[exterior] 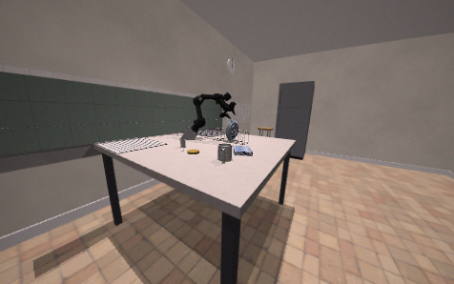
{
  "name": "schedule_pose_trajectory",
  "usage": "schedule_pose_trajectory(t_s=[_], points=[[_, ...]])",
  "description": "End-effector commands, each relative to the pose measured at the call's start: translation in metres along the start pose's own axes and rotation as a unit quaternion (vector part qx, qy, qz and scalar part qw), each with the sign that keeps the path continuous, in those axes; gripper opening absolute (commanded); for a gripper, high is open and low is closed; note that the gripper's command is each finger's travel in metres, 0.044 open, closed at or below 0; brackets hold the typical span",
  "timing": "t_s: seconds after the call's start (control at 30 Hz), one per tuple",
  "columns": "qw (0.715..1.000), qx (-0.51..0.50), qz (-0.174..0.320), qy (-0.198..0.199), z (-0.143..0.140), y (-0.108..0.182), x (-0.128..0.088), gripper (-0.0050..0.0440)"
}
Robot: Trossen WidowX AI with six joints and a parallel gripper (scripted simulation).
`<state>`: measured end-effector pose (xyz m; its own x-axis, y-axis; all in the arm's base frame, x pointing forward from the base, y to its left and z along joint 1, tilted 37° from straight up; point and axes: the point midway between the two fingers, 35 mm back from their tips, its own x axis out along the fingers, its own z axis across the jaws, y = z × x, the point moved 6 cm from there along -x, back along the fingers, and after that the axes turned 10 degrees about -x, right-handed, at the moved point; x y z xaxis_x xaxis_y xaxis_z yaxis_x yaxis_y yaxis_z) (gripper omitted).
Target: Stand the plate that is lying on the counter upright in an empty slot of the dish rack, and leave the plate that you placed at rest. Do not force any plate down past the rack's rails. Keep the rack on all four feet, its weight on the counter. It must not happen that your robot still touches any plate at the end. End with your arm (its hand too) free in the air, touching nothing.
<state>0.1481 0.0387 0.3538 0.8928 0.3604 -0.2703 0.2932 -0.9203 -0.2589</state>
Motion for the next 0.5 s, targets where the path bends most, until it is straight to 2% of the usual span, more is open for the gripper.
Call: schedule_pose_trajectory(t_s=[0.0,0.47], points=[[1.000,-0.006,0.002,-0.012,0.002,0.004,0.005,0.0262],[0.999,-0.017,0.007,-0.033,0.005,0.016,0.013,0.0262]])
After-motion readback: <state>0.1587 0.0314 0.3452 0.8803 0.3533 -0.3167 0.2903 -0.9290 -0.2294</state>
